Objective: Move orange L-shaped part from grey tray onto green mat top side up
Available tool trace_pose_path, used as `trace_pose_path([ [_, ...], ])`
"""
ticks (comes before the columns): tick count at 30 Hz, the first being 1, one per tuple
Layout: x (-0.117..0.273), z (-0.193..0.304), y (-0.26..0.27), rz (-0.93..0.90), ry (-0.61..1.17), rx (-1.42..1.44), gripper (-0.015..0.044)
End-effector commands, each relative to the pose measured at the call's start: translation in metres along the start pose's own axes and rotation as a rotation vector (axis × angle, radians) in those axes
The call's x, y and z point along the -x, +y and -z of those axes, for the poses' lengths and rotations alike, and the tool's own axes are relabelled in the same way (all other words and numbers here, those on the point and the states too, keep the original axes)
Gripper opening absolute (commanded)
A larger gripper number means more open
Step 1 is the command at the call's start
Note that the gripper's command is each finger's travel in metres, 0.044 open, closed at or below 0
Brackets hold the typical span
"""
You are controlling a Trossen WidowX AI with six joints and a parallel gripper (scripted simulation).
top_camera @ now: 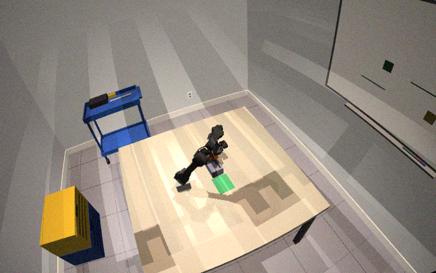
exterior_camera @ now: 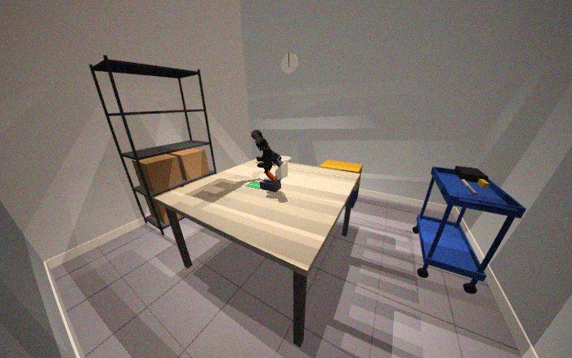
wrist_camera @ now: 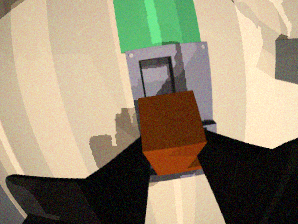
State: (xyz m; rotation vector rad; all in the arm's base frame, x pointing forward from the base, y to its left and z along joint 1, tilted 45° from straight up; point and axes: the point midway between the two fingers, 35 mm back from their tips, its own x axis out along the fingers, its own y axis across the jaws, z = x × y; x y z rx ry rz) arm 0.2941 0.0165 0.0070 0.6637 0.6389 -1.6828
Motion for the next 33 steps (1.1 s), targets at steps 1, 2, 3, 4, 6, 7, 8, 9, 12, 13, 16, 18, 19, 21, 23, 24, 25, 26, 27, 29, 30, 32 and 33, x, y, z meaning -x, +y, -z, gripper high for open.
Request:
trace_pose_path([
  [1,0.008,0.001,0.000,-0.001,0.004,-0.006,0.0000],
  [2,0.009,0.001,0.000,-0.001,0.004,-0.006,0.0000],
  [3,0.011,0.001,0.000,-0.001,0.004,-0.006,0.0000],
  [4,0.012,0.001,0.000,-0.001,0.004,-0.006,0.0000],
  [6,0.011,0.000,0.000,-0.001,0.004,-0.006,0.0000],
  [7,0.011,0.000,0.000,-0.001,0.004,-0.006,0.0000],
  [8,0.011,0.000,0.000,-0.001,0.004,-0.006,0.0000],
  [9,0.012,0.000,0.000,-0.001,0.004,-0.006,0.0000],
  [12,0.015,0.000,0.000,-0.001,0.004,-0.006,0.0000],
  [13,0.016,0.000,0.000,-0.001,0.004,-0.006,0.0000],
  [16,0.016,-0.004,0.000,-0.001,0.004,-0.006,0.0000],
  [18,0.015,-0.011,-0.001,-0.001,0.003,-0.006,0.0000],
  [19,0.014,-0.015,-0.001,-0.001,0.003,-0.006,0.0000],
  [21,0.014,-0.024,-0.002,-0.001,0.003,-0.006,0.0000],
  [23,0.013,-0.034,-0.002,0.000,0.002,-0.006,0.0000],
  [24,0.013,-0.039,-0.003,0.000,0.001,-0.006,0.0000],
  [25,0.012,-0.044,-0.003,0.000,0.001,-0.006,0.0000],
  [26,0.012,-0.048,-0.004,0.000,0.001,-0.005,0.0000],
  [27,0.012,-0.053,-0.004,0.000,0.000,-0.005,0.0000],
  [29,0.012,-0.062,-0.005,0.000,0.000,-0.005,0.0000],
  [30,0.012,-0.067,-0.005,0.000,0.000,-0.005,0.0000],
  [32,0.012,-0.076,-0.006,0.000,-0.001,-0.005,0.0000],
  [33,0.012,-0.081,-0.006,0.000,-0.001,-0.005,0.0000],
])
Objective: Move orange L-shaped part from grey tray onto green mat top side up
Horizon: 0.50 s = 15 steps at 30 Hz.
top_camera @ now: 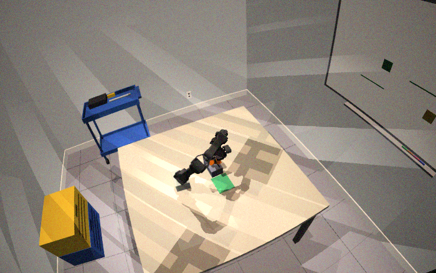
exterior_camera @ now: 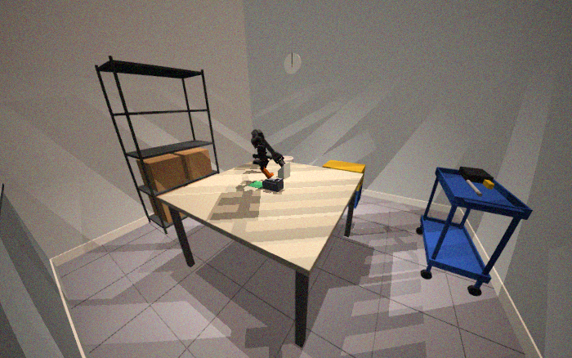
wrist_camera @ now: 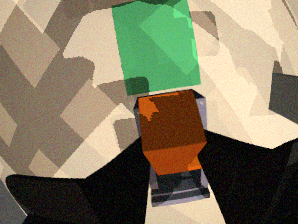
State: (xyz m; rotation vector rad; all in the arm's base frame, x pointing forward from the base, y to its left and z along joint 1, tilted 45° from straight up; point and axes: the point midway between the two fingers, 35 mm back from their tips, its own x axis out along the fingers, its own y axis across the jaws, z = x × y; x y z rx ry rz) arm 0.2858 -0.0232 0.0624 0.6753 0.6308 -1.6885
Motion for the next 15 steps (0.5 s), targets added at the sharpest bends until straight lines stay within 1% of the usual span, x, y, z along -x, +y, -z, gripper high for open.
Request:
trace_pose_path([
  [1,0.000,-0.018,-0.002,-0.001,-0.004,0.008,0.0000],
  [15,0.000,-0.079,-0.007,0.000,-0.007,0.008,0.0000],
])
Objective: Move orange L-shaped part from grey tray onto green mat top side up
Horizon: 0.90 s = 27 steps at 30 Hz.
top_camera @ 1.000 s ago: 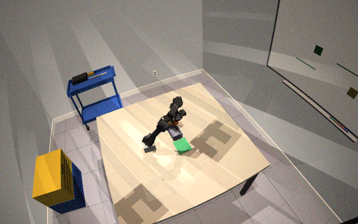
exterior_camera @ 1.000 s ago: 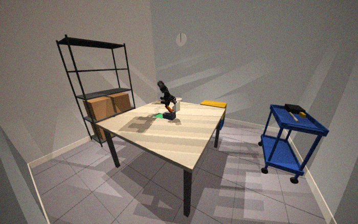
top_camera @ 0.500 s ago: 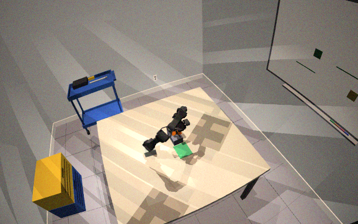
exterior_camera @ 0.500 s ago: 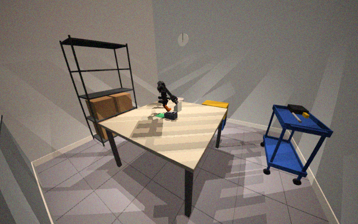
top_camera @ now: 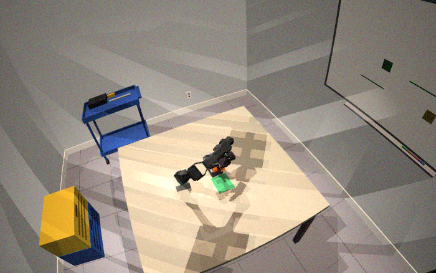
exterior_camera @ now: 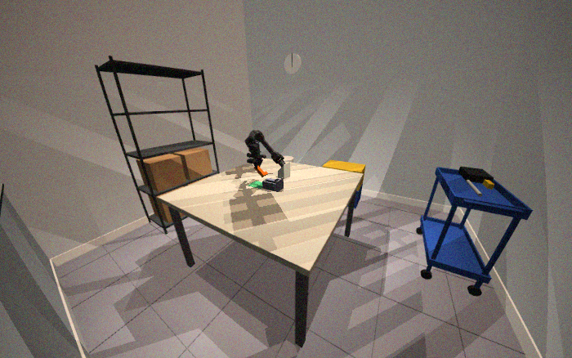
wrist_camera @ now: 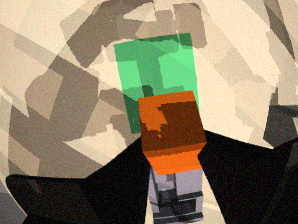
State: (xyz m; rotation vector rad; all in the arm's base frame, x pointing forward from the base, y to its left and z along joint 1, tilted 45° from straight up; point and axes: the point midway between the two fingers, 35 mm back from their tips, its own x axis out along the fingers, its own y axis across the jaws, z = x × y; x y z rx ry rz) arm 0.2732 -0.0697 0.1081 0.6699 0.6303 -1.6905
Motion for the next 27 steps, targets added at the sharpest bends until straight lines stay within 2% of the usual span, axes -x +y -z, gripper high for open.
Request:
trace_pose_path([
  [1,0.001,-0.017,-0.002,-0.002,-0.003,0.006,0.0000],
  [5,0.001,-0.033,-0.004,-0.002,-0.005,0.006,0.0000],
  [27,-0.026,-0.033,-0.004,-0.002,-0.005,0.006,0.0000],
])
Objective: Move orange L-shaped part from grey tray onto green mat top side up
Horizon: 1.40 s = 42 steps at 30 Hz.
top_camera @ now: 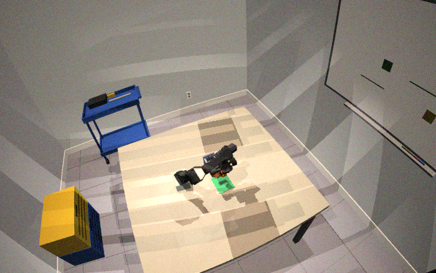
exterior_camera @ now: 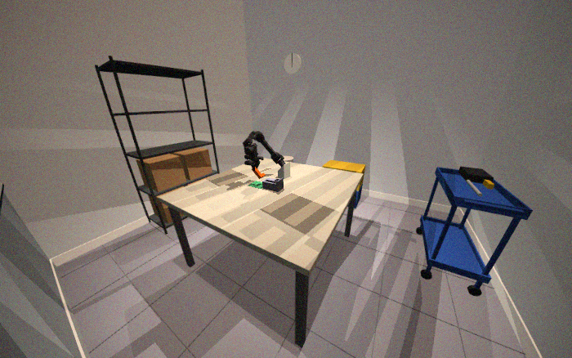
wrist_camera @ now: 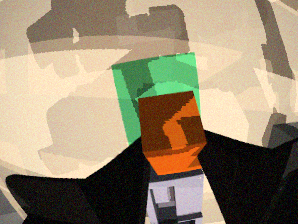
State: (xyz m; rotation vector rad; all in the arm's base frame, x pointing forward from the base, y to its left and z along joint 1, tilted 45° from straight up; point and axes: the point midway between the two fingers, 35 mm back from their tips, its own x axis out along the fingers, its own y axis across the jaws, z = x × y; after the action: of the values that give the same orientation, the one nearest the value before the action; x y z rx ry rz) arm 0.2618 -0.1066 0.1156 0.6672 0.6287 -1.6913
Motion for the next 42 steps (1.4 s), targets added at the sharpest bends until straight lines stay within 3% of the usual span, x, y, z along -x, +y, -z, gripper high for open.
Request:
trace_pose_path([
  [1,-0.006,0.000,0.000,-0.003,-0.002,0.005,0.0000],
  [42,-0.060,-0.001,0.000,-0.003,-0.006,0.005,0.0000],
])
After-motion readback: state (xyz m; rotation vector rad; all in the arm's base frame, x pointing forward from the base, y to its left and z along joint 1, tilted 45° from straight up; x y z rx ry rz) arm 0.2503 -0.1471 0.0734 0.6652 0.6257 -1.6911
